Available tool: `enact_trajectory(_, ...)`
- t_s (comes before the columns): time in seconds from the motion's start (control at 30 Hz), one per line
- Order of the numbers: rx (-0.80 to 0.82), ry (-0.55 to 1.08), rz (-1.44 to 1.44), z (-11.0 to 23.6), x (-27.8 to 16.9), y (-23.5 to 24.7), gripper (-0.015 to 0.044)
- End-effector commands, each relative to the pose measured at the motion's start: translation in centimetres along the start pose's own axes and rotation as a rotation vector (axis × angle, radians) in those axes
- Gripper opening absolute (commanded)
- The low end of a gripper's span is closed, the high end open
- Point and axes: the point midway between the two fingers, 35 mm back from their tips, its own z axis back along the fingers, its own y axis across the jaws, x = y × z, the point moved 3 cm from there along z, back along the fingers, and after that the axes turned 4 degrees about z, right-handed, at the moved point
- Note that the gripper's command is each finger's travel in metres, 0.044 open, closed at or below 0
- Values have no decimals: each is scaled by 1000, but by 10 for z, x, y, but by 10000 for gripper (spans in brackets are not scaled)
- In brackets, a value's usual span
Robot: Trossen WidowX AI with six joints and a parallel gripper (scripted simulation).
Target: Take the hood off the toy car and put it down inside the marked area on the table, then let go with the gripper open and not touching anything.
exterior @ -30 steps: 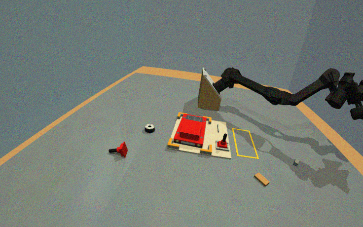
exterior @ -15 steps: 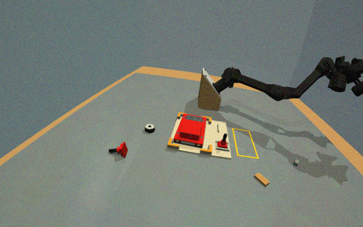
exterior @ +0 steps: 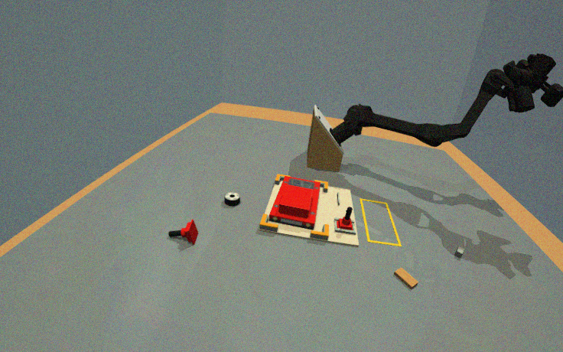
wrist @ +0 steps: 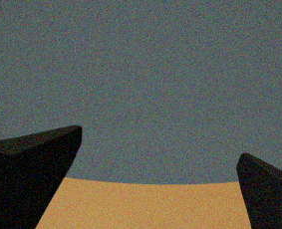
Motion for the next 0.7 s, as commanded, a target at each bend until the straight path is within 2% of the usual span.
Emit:
enact_trajectory(0.0,76,-77,-18,3,21,38,440)
enact_trajectory(0.37,293,-272,-87,28,76,128,440)
enact_trajectory(0.67,489,-450,-149,71,126,194,440)
